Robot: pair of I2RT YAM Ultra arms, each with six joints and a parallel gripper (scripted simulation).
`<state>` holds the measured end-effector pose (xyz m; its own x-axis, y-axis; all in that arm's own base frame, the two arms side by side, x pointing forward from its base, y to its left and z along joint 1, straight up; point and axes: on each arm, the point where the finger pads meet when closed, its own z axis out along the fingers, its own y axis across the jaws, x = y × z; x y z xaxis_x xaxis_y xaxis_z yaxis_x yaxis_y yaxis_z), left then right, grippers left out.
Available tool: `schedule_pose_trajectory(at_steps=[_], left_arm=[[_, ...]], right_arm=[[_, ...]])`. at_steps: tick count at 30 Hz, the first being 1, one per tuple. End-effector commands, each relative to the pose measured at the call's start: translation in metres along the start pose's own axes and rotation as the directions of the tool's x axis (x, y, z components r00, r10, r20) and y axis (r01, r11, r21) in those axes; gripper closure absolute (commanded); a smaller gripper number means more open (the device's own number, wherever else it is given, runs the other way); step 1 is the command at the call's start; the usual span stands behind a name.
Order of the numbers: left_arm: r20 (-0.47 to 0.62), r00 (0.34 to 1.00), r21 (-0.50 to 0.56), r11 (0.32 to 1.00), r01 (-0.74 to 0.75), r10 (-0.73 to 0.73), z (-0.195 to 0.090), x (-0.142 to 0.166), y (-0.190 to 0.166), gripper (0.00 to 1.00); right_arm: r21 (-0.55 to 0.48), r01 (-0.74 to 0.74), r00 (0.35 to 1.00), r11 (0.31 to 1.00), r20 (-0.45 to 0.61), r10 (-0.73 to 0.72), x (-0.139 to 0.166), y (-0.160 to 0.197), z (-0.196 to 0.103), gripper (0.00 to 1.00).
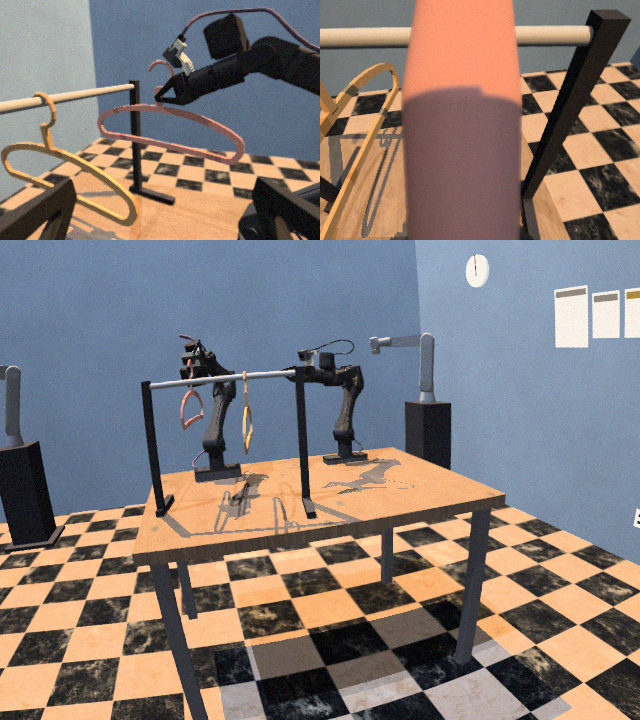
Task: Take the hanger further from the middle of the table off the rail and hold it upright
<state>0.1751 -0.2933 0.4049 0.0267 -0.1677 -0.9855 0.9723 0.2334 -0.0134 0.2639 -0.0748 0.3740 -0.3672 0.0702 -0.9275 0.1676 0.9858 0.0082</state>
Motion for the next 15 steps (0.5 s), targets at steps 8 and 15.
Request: schedule_pose_trajectory(at_steps=[8,15], left_arm=[[0.012,1.0,0.002,1.0,-0.005,0.005,-0.0006,-0.0055,-0.0012,0.0],[0.012,1.0,0.002,1.0,-0.005,0.005,-0.0006,-0.0055,-0.0012,0.0]], right_arm=[[0.0,0.021,0.998,1.0,0.056,-0.021,-0.0105,0.001,-0.0098,1.0],[0.001,0.012,0.999,1.0,0.04,-0.012,-0.0085,0.0008,-0.0078,1.0]])
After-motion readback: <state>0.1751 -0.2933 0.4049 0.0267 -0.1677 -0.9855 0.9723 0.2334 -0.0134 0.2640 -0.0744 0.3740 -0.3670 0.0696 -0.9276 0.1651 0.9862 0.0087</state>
